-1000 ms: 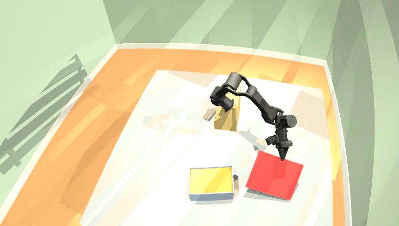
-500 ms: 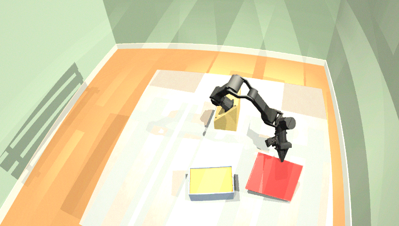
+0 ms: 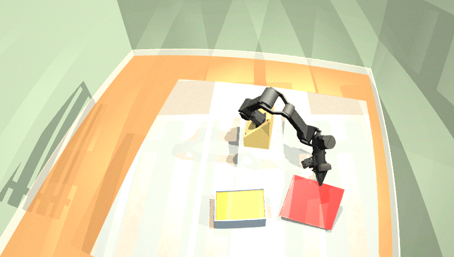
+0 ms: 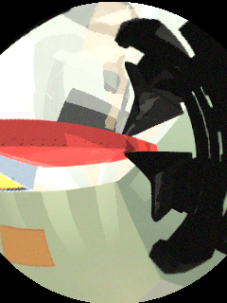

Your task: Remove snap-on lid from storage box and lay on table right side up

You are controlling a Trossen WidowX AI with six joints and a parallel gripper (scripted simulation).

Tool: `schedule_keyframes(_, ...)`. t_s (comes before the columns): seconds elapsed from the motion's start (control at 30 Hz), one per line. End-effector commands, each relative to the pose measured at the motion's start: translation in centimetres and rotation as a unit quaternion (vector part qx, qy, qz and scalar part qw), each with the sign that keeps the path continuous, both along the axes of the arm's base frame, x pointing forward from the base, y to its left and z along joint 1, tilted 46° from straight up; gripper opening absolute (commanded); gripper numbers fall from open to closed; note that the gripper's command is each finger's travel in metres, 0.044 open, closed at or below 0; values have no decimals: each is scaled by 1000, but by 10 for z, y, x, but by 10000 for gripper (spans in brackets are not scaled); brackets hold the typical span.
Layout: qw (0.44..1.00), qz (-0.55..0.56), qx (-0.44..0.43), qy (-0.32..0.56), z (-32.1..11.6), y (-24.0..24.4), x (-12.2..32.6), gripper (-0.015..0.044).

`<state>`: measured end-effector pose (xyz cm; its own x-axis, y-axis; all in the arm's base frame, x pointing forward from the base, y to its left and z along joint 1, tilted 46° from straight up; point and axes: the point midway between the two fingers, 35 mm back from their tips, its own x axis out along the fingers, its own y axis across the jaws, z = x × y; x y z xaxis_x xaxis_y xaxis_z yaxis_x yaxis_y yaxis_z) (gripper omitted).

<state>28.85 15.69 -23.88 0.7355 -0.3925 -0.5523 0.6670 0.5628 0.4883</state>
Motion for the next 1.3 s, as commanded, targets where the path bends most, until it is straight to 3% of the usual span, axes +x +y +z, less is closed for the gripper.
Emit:
schedule_keyframes(0.0,1000,-7,-14,15,-8,-16,-4,0)
schedule_keyframes(1.1,1000,-7,-14,15,-27,-35,-6,0)
schedule_keyframes(1.27,1000,-7,-14,15,-21,-25,-2,131)
